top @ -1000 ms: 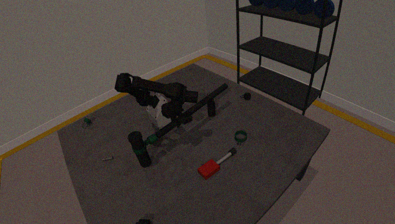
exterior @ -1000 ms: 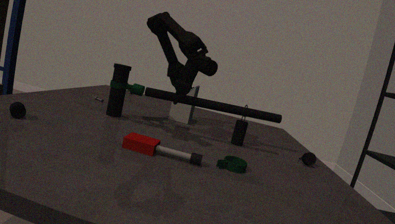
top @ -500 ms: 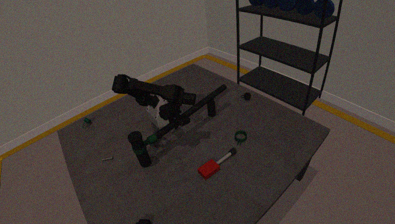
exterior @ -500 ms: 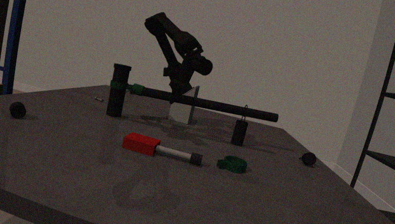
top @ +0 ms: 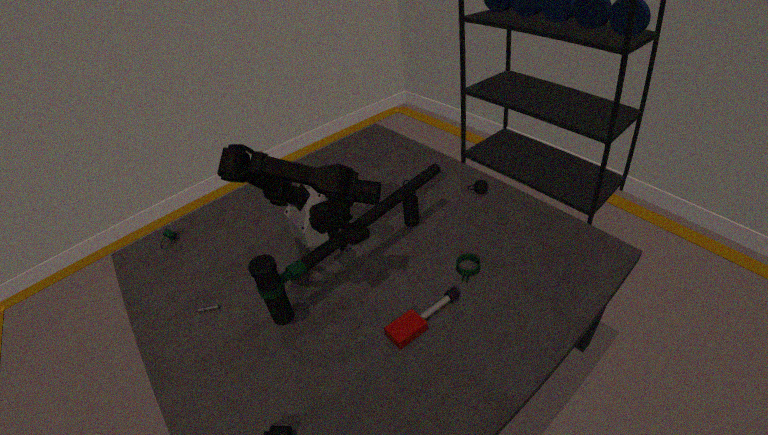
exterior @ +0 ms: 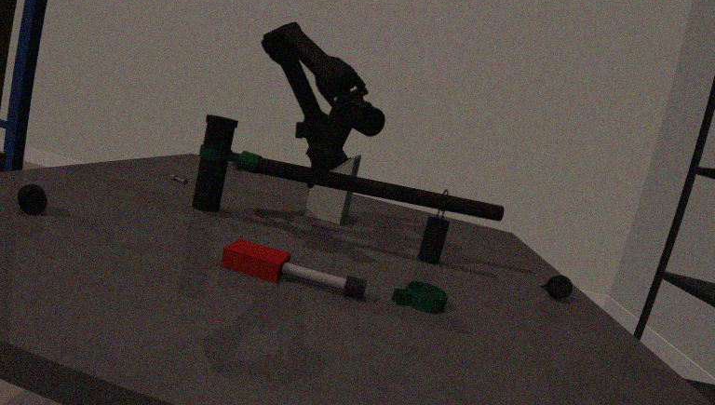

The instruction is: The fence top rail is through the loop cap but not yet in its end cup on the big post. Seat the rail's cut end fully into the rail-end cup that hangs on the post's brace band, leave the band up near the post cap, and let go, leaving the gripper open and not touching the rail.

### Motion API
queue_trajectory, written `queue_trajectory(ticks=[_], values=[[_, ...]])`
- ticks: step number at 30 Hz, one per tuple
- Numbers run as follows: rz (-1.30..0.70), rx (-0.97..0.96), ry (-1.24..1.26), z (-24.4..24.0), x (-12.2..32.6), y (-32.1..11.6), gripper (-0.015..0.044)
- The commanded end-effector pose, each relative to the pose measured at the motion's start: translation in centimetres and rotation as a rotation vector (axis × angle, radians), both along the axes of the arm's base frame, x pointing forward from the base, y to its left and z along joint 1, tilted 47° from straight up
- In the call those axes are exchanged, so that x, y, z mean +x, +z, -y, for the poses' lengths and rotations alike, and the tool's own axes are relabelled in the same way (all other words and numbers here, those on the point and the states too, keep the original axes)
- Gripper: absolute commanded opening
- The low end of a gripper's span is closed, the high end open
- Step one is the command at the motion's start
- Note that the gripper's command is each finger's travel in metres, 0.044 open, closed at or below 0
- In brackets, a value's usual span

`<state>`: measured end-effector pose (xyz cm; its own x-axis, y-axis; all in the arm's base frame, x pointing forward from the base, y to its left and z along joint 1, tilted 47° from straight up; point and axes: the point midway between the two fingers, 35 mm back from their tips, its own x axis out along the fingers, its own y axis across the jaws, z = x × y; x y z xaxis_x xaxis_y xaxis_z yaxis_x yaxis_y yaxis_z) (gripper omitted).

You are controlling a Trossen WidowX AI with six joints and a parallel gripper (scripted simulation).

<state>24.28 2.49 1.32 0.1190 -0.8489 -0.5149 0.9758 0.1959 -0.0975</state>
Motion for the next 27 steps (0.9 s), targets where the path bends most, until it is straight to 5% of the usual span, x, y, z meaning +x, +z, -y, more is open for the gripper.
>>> queue_trajectory(ticks=[1,27], values=[[0.002,-0.002,0.0,-0.1,-0.01,0.08,0.0],[0.004,-0.016,0.001,-0.39,0.0,0.47,0.0]])
